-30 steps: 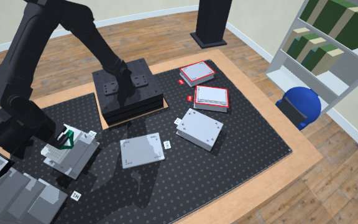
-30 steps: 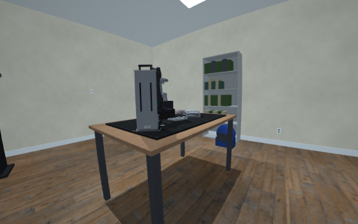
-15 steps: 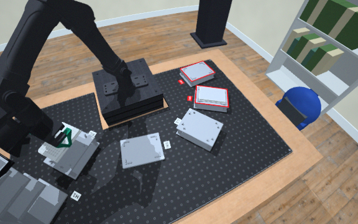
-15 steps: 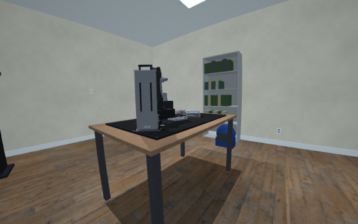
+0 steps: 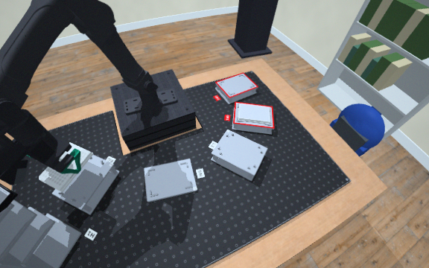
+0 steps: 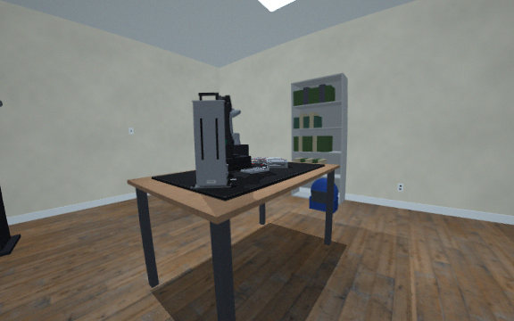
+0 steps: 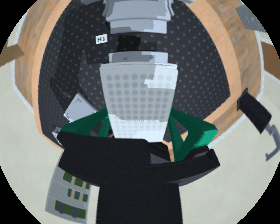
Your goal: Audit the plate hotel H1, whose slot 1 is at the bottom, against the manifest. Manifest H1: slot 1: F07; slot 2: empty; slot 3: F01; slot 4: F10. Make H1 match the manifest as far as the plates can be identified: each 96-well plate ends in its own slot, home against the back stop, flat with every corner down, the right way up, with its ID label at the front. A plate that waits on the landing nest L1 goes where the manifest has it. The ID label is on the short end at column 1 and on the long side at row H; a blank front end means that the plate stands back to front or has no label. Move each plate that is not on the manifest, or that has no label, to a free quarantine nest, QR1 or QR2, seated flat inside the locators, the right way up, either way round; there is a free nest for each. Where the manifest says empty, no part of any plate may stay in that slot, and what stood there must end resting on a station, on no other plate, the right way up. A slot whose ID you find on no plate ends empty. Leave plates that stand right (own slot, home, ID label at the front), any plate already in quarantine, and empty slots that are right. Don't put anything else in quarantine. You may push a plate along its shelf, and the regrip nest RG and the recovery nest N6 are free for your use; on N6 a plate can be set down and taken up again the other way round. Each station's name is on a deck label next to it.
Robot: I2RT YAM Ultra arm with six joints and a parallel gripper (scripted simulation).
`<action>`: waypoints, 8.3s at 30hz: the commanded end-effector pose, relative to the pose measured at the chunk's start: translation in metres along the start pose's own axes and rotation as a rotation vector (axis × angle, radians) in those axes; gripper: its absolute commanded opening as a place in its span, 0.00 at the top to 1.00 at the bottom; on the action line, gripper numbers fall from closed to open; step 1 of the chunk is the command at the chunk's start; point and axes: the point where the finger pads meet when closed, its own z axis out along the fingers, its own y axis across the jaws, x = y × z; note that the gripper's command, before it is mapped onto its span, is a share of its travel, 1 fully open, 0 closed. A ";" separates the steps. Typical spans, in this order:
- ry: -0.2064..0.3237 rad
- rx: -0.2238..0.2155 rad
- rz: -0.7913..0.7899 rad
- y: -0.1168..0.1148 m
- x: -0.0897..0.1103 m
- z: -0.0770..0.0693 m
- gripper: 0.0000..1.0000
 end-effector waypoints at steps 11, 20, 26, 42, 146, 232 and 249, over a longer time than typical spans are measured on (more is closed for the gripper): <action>-0.014 0.001 -0.002 0.000 0.000 -0.039 0.14; -0.014 0.001 -0.002 0.000 0.001 -0.057 0.14; -0.014 0.001 -0.002 0.000 0.001 -0.073 0.14; -0.014 0.001 -0.085 0.017 0.004 -0.096 0.14; -0.014 0.005 -1.618 0.195 0.076 -0.095 0.14; -0.014 0.007 -2.198 0.243 0.116 0.038 0.14; -0.014 0.007 -2.198 0.243 0.116 0.061 0.14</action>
